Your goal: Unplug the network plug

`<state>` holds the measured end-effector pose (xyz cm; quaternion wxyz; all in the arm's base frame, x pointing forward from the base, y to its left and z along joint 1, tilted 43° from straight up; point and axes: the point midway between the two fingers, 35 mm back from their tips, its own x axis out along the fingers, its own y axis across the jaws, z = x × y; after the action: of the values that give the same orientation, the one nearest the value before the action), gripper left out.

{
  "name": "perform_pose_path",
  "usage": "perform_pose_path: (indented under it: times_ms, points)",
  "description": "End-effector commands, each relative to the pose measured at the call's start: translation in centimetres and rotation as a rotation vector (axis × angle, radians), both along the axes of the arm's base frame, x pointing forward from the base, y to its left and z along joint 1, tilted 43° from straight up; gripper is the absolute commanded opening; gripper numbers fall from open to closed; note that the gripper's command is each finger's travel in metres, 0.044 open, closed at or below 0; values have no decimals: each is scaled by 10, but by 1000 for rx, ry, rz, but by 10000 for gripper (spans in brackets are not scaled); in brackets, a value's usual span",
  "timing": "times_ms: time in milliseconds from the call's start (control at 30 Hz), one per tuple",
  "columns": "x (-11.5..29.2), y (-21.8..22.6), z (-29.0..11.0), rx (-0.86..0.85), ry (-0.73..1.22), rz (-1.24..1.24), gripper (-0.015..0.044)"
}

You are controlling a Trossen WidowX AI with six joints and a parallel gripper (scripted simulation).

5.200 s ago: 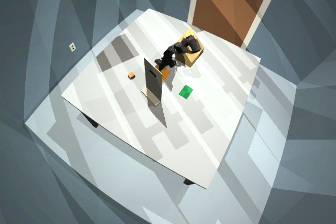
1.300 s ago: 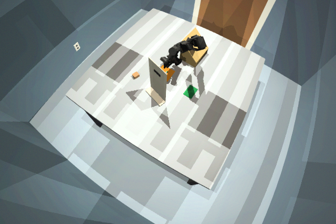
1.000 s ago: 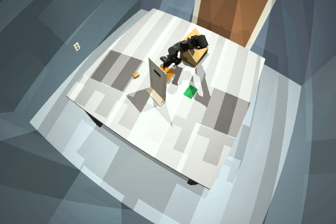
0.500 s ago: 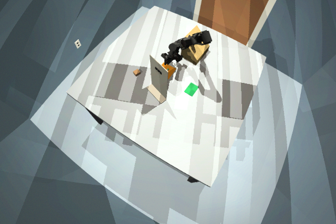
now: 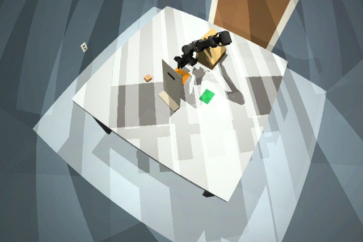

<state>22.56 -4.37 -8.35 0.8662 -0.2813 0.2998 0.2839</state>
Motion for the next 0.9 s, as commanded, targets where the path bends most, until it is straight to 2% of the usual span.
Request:
perform_pose_path:
  times_ms: [0, 867]
  points:
    - [2, -3, 3, -4, -8, 3, 156]
    - [-3, -14, 16, -3, -10, 3, 156]
